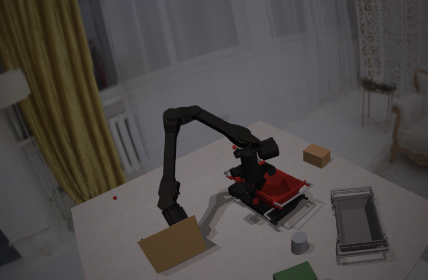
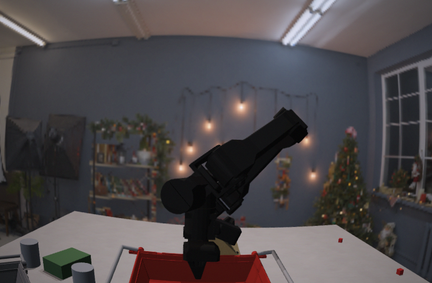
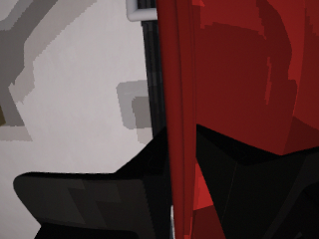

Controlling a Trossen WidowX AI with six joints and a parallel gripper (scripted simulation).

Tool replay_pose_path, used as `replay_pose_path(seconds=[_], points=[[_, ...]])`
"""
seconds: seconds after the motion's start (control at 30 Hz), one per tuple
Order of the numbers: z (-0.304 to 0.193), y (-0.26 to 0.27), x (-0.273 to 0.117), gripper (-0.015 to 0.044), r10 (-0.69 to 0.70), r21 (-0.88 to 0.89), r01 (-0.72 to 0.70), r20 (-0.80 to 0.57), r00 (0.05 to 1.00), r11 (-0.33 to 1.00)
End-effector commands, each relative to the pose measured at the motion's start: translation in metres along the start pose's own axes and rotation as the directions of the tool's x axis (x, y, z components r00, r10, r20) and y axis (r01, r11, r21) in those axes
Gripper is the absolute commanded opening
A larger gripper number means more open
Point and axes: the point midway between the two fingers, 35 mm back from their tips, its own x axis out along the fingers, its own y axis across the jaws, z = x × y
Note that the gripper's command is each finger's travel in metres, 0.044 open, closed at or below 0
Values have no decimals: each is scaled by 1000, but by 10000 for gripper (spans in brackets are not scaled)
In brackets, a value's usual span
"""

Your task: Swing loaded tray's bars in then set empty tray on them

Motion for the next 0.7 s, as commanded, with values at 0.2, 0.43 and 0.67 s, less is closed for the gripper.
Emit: replay_pose_path(seconds=[0.2, 0.43, 0.67], points=[[2, 7, 6, 0, 31, 17, -31, -1, 1000, 999], [2, 7, 6, 0, 31, 17, -31, -1, 1000, 999], [1, 5, 8, 0, 19, 10, -19, 0, 1000, 1000]])
